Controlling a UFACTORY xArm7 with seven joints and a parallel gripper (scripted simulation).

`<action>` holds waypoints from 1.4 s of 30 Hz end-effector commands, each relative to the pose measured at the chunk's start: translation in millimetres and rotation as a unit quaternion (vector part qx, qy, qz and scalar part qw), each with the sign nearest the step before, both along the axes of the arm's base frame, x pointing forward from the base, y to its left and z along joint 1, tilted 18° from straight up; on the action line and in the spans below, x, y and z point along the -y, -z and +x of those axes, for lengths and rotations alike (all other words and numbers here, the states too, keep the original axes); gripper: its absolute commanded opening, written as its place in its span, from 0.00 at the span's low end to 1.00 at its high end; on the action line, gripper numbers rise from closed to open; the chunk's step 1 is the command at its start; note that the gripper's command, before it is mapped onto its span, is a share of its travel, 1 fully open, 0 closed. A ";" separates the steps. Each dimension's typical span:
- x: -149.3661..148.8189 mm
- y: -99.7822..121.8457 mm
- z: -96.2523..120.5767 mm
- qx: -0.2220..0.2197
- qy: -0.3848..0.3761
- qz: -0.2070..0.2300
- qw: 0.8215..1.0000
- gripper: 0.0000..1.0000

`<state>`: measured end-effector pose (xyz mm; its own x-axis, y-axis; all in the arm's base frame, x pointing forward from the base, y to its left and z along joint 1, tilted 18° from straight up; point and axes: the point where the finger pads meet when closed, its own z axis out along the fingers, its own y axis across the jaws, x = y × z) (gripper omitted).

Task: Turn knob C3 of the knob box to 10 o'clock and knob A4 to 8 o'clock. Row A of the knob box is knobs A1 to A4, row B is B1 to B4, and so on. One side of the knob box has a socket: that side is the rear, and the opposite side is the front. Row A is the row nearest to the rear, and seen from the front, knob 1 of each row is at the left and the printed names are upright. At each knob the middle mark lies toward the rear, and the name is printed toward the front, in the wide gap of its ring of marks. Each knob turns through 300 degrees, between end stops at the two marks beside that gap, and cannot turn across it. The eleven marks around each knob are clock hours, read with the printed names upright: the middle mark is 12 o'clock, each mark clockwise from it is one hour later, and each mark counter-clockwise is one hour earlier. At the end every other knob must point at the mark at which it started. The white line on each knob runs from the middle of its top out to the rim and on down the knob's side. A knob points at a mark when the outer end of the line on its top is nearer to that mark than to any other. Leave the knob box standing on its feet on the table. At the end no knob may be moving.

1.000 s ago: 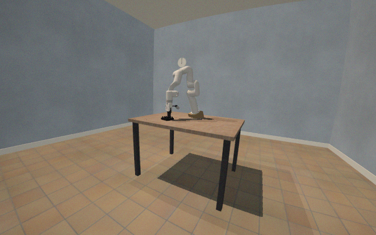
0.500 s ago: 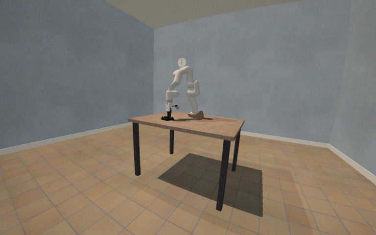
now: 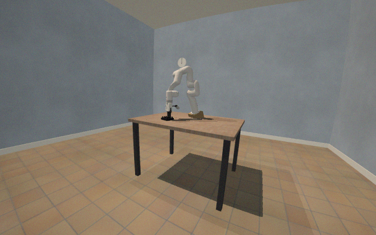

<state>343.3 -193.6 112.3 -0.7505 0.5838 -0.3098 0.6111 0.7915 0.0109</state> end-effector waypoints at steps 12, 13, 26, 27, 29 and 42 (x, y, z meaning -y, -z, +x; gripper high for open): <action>-4.3 -26.0 -5.6 0.002 0.000 -0.001 1.000 0.19; -4.7 -28.2 -6.2 0.002 0.000 -0.001 1.000 0.19; -6.1 -35.5 -8.1 0.002 0.000 -0.001 1.000 0.19; -6.1 -35.5 -8.1 0.002 0.000 -0.001 1.000 0.19; -6.1 -35.5 -8.1 0.002 0.000 -0.001 1.000 0.19; -8.5 -48.1 -11.4 0.002 0.000 -0.001 1.000 1.00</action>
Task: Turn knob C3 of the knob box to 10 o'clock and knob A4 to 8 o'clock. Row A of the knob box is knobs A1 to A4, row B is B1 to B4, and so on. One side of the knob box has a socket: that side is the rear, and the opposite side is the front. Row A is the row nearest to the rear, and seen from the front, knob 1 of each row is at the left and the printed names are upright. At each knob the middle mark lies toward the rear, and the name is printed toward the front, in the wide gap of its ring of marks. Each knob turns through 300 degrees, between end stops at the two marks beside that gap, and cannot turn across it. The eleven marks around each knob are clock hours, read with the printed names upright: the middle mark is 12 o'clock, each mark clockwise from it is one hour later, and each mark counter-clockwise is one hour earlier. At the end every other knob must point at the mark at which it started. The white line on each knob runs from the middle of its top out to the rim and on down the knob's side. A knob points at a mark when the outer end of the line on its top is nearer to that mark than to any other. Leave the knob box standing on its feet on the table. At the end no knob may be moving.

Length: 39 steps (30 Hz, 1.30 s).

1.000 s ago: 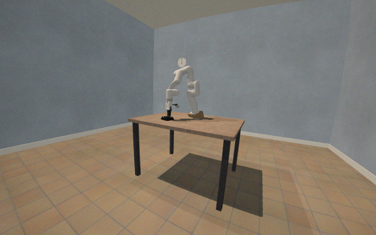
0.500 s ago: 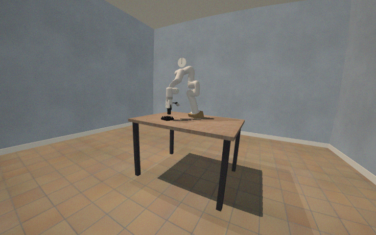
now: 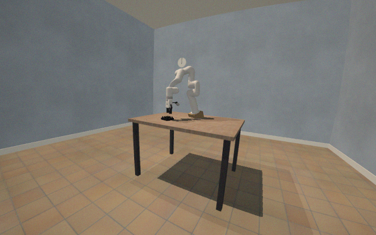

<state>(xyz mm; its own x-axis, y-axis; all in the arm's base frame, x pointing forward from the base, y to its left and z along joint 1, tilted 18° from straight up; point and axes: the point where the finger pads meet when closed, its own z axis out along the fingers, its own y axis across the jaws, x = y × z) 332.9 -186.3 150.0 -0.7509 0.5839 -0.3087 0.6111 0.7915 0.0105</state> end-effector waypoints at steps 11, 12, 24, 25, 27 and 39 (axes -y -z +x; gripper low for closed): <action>-11.2 -63.5 -15.2 0.002 0.000 -0.001 1.000 1.00; -12.5 -69.9 -16.9 0.002 0.000 -0.001 1.000 1.00; -19.3 -105.7 -26.5 0.002 0.000 -0.001 1.000 1.00; -19.4 -105.9 -26.5 0.002 0.000 -0.001 1.000 1.00; -19.4 -106.0 -26.6 0.002 0.000 -0.001 1.000 1.00; -19.4 -106.0 -26.6 0.002 0.000 -0.001 1.000 1.00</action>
